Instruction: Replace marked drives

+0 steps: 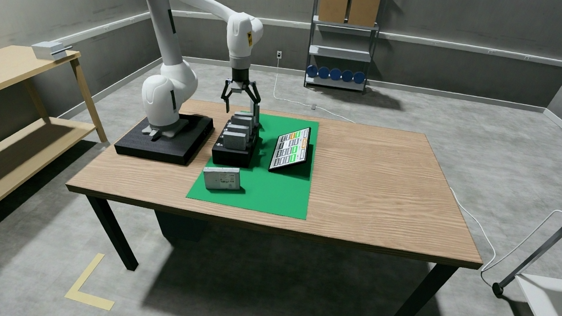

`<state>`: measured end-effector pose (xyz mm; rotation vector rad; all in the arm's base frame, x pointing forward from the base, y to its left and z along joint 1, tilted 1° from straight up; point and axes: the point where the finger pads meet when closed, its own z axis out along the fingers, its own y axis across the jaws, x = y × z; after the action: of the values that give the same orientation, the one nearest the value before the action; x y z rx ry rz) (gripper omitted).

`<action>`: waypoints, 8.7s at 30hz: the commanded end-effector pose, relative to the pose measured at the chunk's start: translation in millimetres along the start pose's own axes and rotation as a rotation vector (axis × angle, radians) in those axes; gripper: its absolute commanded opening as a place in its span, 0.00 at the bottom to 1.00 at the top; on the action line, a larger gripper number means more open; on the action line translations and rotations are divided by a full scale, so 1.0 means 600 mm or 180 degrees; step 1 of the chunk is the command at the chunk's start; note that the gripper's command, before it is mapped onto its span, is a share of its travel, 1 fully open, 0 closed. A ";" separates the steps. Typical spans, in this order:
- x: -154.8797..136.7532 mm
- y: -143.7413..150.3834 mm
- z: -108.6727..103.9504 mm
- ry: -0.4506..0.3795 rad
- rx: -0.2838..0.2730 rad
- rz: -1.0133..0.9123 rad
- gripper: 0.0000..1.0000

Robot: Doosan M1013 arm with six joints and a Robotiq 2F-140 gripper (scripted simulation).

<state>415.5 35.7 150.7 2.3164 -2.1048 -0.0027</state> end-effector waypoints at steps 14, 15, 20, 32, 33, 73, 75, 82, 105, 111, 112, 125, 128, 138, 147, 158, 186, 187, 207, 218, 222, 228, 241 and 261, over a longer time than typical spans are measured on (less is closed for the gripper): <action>0.000 -0.001 0.028 -0.0001 0.0003 0.0000 0.89; 0.000 -0.001 0.032 -0.0001 0.0003 0.0000 0.89; 0.000 -0.001 0.047 -0.0001 0.0003 0.0000 0.89; 0.000 -0.001 0.094 -0.0001 0.0003 0.0000 0.89; 0.000 -0.001 0.097 -0.0001 0.0003 0.0000 0.89; 0.000 -0.001 0.134 -0.0001 0.0003 0.0000 0.73; 0.000 -0.001 0.134 -0.0001 0.0003 0.0000 0.73; 0.000 -0.001 0.133 -0.0001 0.0003 0.0000 0.72; 0.000 -0.001 0.130 -0.0001 0.0003 0.0000 0.71; 0.000 -0.001 0.129 -0.0001 0.0003 0.0000 0.70; 0.000 -0.001 0.129 -0.0001 0.0003 0.0000 0.10; 0.000 -0.001 0.129 -0.0001 0.0003 0.0000 0.10; 0.000 -0.001 0.129 -0.0001 0.0003 0.0000 0.10; 0.000 -0.001 0.123 -0.0001 0.0003 0.0000 0.10; 0.000 -0.001 0.111 -0.0001 0.0003 0.0000 0.10; 0.000 -0.001 0.083 -0.0001 0.0003 0.0000 0.10; 0.000 -0.001 -0.049 -0.0001 0.0003 0.0000 0.10; 0.000 -0.001 -0.054 -0.0001 0.0003 0.0000 0.10; 0.000 0.000 -0.118 -0.0001 0.0003 0.0000 0.10; 0.000 0.000 -0.131 -0.0001 0.0003 0.0000 0.10; 0.000 0.000 -0.132 -0.0001 0.0003 0.0000 0.10; 0.000 0.000 -0.132 -0.0001 0.0003 0.0000 0.10; -0.011 -0.020 -0.136 -0.0001 0.0003 0.0000 0.10; -0.101 -0.150 -0.151 -0.0001 0.0003 0.0000 0.10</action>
<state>488.5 95.0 238.8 2.3172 -2.1050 -0.0033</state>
